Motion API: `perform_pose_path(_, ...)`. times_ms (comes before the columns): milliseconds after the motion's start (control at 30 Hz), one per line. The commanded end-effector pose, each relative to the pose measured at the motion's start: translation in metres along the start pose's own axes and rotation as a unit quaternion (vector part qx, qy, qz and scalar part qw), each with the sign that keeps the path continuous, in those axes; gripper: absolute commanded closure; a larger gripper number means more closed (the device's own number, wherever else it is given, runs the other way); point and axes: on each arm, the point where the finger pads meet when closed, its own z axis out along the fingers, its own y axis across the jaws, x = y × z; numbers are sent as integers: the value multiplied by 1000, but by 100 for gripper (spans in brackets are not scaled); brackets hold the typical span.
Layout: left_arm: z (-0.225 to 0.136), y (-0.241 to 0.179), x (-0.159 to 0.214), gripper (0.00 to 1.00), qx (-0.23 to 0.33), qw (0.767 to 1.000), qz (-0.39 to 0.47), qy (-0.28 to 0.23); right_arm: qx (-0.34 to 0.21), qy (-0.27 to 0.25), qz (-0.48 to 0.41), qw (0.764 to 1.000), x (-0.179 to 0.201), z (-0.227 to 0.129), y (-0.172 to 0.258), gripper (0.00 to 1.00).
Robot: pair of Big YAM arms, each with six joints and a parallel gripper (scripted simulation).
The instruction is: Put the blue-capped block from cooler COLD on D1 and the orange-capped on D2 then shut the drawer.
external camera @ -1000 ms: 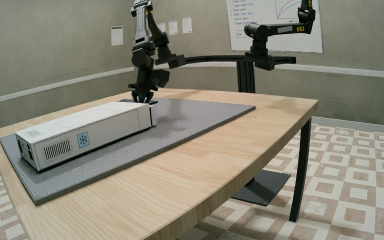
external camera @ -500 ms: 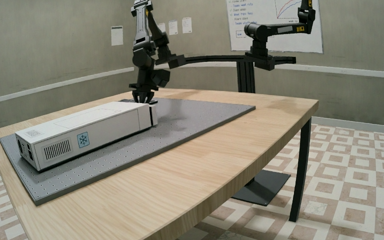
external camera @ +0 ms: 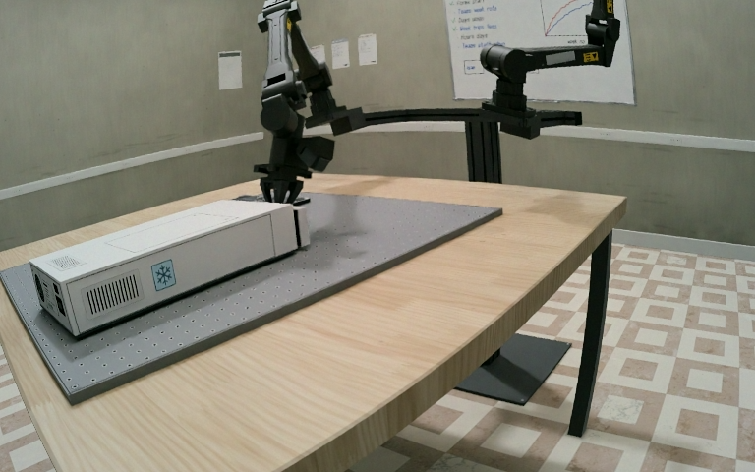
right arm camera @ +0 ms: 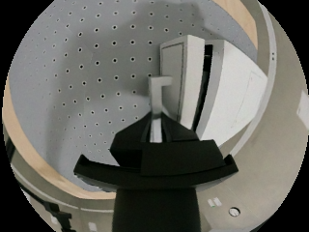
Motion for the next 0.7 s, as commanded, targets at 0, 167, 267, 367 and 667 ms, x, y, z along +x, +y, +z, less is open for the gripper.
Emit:
perform_pose_path(0,8,1,24,100,1,1000,-1,18,-20,7,-11,1000,-13,-23,33,100)
perform_pose_path(167,8,1,24,100,1,1000,-1,18,-20,7,-11,1000,-13,-23,33,100)
perform_pose_path(267,8,1,24,100,1,1000,-1,18,-20,7,-11,1000,-13,-23,33,100)
perform_pose_path(367,8,1,24,100,1,1000,-1,18,-20,8,-11,1000,-13,-24,34,100)
perform_pose_path(667,8,1,24,100,1,1000,-1,18,-20,8,-11,1000,-12,-26,43,100)
